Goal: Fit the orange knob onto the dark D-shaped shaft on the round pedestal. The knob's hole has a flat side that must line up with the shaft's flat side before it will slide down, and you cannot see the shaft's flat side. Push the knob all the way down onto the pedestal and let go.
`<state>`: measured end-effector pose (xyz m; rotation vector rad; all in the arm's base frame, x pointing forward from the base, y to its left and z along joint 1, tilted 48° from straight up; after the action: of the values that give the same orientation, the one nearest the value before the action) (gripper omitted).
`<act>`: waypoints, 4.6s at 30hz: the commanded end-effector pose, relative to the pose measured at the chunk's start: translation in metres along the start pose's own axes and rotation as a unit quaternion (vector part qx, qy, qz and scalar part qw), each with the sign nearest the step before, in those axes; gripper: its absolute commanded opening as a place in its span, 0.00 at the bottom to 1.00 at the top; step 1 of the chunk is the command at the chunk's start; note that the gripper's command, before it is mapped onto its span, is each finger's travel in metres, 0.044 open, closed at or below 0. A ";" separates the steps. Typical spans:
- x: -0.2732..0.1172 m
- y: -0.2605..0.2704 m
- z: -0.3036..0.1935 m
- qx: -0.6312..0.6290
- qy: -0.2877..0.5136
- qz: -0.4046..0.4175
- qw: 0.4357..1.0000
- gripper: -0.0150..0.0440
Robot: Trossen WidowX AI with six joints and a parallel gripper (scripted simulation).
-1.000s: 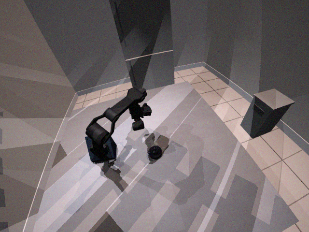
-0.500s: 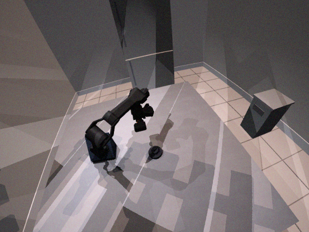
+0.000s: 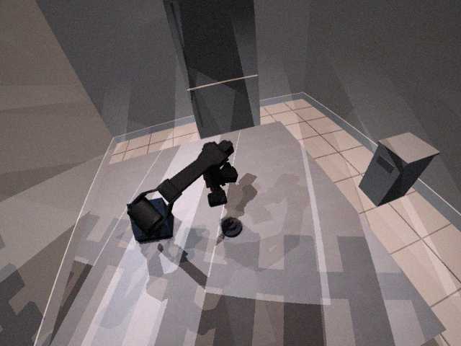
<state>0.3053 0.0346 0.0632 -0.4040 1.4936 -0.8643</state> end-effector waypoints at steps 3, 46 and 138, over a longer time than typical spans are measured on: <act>0.005 -0.015 0.009 0.000 -0.004 0.000 1.000 0.25; 0.052 -0.076 0.036 0.005 -0.004 -0.013 1.000 0.25; 0.055 -0.076 0.035 -0.203 -0.001 -0.014 0.979 0.25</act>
<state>0.3117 -0.0633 0.0827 -0.7258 1.6683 -0.5752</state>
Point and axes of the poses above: the point midway between the two fingers, 35 mm back from their tips, its own x axis out along the fingers, its own y axis across the jaws, z = x × y, the point moved 3 cm from there along -x, back along the fingers, and after that the axes turned 9 degrees about x, right-handed, at the moved point
